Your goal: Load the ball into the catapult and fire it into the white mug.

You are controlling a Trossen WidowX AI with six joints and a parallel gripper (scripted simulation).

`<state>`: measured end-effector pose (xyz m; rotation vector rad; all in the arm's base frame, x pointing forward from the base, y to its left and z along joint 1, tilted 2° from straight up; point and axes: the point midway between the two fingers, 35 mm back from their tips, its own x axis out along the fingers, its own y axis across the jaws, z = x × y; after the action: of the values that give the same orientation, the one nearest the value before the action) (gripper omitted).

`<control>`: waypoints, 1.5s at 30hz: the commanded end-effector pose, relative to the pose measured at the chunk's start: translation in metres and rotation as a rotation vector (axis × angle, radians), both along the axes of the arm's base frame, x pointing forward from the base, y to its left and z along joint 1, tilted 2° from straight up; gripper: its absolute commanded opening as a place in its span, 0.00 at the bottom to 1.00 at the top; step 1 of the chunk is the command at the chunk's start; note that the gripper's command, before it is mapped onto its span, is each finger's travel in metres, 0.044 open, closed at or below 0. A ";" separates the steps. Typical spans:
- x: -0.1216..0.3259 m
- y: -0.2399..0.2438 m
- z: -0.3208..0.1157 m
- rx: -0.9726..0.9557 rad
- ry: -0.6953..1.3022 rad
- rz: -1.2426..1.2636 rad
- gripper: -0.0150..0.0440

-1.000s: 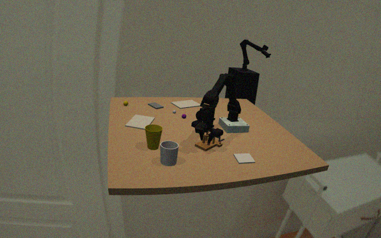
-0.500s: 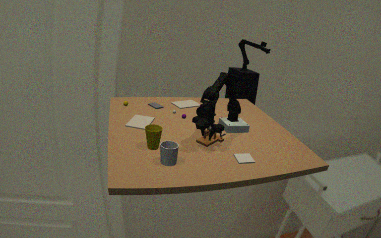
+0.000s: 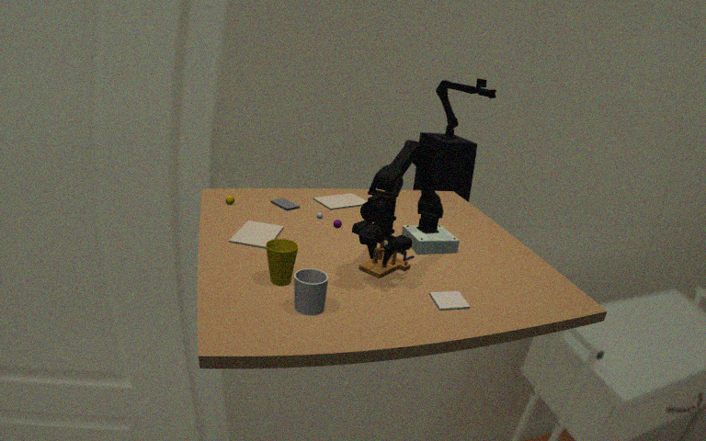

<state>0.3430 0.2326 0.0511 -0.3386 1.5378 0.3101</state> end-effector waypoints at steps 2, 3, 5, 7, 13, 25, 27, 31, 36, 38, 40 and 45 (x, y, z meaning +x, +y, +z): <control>0.000 0.000 -0.007 0.000 0.001 -0.002 0.25; 0.000 0.000 -0.009 0.000 0.001 -0.002 0.25; 0.000 0.000 -0.012 0.000 0.001 -0.002 0.25; 0.000 0.000 -0.015 0.000 0.001 -0.002 0.25; 0.000 0.000 -0.025 0.000 0.002 -0.002 0.25; -0.001 -0.001 -0.033 -0.004 0.006 -0.001 0.25; -0.001 -0.001 -0.033 -0.004 0.006 -0.001 0.34; -0.001 -0.001 -0.033 -0.004 0.006 -0.001 0.52; -0.001 -0.001 -0.033 -0.004 0.006 -0.001 0.74; -0.001 -0.001 -0.033 -0.004 0.006 -0.001 0.83; 0.000 0.000 -0.024 -0.004 0.006 -0.001 0.92; 0.001 0.002 0.046 -0.004 0.007 -0.001 1.00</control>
<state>0.3401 0.2310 0.0513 -0.3580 1.5869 0.2969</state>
